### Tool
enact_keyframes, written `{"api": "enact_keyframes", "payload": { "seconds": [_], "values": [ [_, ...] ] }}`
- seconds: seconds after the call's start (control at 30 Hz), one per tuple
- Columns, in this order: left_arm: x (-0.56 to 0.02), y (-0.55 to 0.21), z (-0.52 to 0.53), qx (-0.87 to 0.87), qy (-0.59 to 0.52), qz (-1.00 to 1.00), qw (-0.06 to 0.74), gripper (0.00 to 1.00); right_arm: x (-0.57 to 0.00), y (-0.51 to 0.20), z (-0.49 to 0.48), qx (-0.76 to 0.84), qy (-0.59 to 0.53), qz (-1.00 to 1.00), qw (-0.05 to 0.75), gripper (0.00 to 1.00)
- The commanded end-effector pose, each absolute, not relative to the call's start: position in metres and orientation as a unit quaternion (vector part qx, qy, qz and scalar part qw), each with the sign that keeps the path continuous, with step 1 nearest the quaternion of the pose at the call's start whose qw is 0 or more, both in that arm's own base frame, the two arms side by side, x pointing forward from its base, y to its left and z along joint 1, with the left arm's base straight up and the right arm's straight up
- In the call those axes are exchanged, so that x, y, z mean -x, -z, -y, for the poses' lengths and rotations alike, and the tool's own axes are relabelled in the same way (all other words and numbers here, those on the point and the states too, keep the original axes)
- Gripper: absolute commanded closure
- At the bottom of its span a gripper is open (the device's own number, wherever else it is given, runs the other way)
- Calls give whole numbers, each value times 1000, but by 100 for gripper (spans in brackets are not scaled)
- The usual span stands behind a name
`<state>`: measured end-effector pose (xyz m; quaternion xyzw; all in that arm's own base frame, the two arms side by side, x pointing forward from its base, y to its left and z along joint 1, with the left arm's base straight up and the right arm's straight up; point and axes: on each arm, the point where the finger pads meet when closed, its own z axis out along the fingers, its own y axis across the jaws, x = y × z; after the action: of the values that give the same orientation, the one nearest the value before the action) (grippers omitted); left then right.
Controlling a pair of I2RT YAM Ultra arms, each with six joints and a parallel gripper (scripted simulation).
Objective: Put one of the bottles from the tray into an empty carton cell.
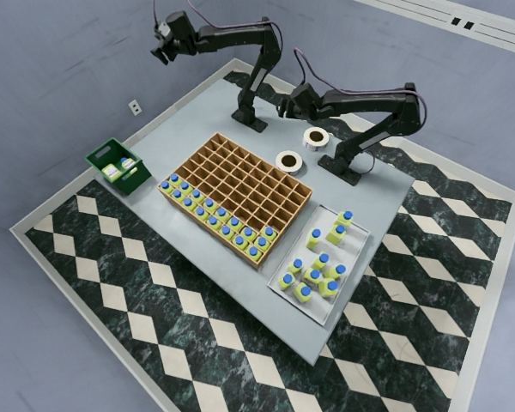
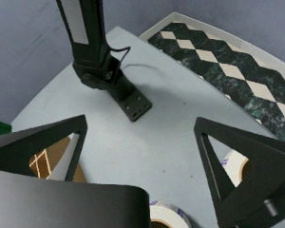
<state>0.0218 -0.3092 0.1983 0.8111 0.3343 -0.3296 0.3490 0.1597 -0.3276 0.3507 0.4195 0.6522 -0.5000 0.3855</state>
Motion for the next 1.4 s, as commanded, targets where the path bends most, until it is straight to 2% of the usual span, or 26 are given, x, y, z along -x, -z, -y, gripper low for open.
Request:
{"api": "enact_keyframes", "payload": {
  "seconds": [0.0, 0.57, 0.6, 1.13, 1.37],
  "values": [
    [-22, -203, 310, -810, 330, -331, 355, 0, -159, -358, 327, -421, 502, -645, 393, 0],
    [-21, -209, 311, -808, 334, -327, 360, 0, -157, -359, 326, -422, 502, -645, 393, 0],
    [-21, -209, 311, -808, 334, -327, 360, 56, -157, -359, 326, -422, 502, -645, 393, 0],
    [-21, -205, 310, -809, 333, -329, 356, 56, -157, -359, 326, -422, 502, -645, 393, 0],
    [-106, -188, 310, -708, 274, -582, 291, 56, -157, -359, 326, -422, 502, -645, 393, 0]
  ]
}}
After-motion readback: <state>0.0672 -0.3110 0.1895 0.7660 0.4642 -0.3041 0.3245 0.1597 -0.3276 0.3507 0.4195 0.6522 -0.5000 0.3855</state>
